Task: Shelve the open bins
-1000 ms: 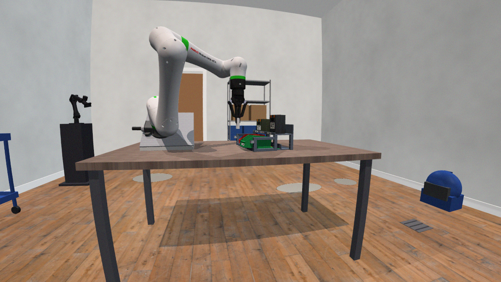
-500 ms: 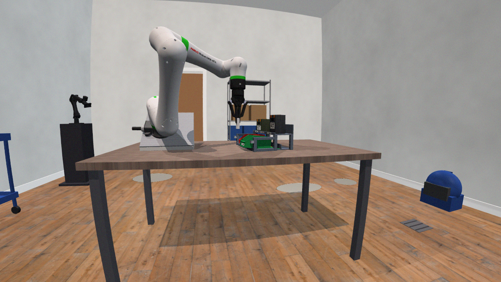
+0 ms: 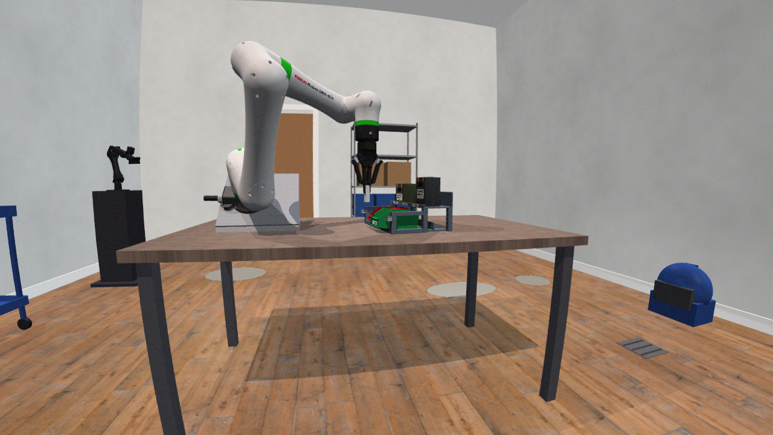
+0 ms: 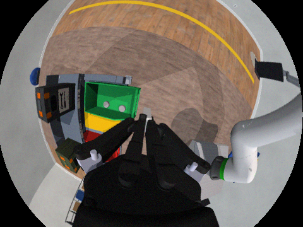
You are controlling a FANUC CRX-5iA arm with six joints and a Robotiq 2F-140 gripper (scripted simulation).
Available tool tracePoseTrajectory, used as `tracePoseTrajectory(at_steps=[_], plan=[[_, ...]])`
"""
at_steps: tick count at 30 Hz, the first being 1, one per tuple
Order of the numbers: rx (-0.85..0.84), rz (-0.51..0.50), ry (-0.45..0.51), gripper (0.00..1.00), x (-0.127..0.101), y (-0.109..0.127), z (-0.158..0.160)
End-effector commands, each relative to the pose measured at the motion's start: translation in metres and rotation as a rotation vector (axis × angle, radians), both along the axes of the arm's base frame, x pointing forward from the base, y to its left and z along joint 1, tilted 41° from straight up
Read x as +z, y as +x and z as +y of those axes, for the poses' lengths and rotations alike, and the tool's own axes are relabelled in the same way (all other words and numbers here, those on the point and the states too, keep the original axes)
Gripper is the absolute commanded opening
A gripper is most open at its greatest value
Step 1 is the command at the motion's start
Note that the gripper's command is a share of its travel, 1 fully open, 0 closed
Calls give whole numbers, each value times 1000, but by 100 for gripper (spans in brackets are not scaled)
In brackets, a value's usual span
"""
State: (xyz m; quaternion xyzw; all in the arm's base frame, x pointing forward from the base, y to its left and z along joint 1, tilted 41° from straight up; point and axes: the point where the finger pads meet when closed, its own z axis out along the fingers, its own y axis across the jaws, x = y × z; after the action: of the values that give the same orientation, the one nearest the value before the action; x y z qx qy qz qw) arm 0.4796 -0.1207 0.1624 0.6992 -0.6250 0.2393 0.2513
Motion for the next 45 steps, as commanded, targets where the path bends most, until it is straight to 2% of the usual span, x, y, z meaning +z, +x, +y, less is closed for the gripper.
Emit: tracePoseTrajectory(at_steps=[1,28,45], plan=[[0,0,0,0,-6,0,-5],[0,0,0,0,-64,2,-55],[0,0,0,0,-74,2,-64]])
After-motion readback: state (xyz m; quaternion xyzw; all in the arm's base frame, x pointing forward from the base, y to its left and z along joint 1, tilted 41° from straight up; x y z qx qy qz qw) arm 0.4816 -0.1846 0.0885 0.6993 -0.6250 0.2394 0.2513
